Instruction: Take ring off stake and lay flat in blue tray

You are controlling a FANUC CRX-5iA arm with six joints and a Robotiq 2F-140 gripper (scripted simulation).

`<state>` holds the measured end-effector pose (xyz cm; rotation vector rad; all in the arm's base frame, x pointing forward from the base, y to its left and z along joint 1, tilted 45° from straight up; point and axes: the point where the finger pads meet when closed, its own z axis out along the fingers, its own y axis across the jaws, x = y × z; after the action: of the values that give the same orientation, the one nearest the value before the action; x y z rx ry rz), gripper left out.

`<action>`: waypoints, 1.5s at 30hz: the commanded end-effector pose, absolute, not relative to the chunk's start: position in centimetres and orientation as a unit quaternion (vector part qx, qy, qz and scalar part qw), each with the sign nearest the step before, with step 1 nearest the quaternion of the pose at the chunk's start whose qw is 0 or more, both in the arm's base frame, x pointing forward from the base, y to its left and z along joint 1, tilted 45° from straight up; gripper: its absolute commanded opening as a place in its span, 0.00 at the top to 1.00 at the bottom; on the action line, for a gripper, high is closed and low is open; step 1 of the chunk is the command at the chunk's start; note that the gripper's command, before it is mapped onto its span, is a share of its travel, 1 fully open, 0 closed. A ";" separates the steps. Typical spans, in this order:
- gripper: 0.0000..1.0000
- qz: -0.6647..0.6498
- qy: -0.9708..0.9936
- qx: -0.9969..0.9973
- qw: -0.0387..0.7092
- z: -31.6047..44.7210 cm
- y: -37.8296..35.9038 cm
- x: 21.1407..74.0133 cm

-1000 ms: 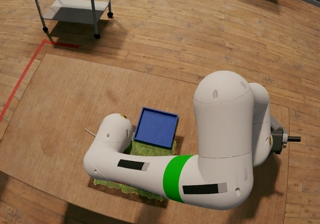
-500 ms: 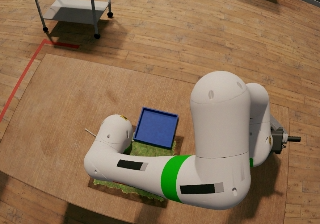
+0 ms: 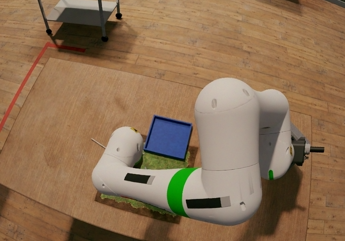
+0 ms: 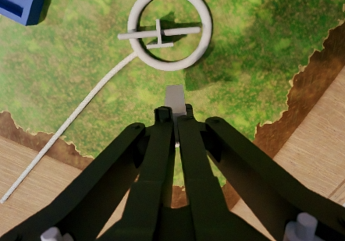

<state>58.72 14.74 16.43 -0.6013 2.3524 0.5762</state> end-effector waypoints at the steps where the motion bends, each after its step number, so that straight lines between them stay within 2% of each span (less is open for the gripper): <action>1: 0.90 0.219 0.894 -0.228 0.318 16.2 14.9 59.0; 45: 0.90 0.219 0.894 -0.228 0.318 14.7 16.0 60.0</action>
<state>59.92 16.02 14.66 -0.6013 2.3523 0.5761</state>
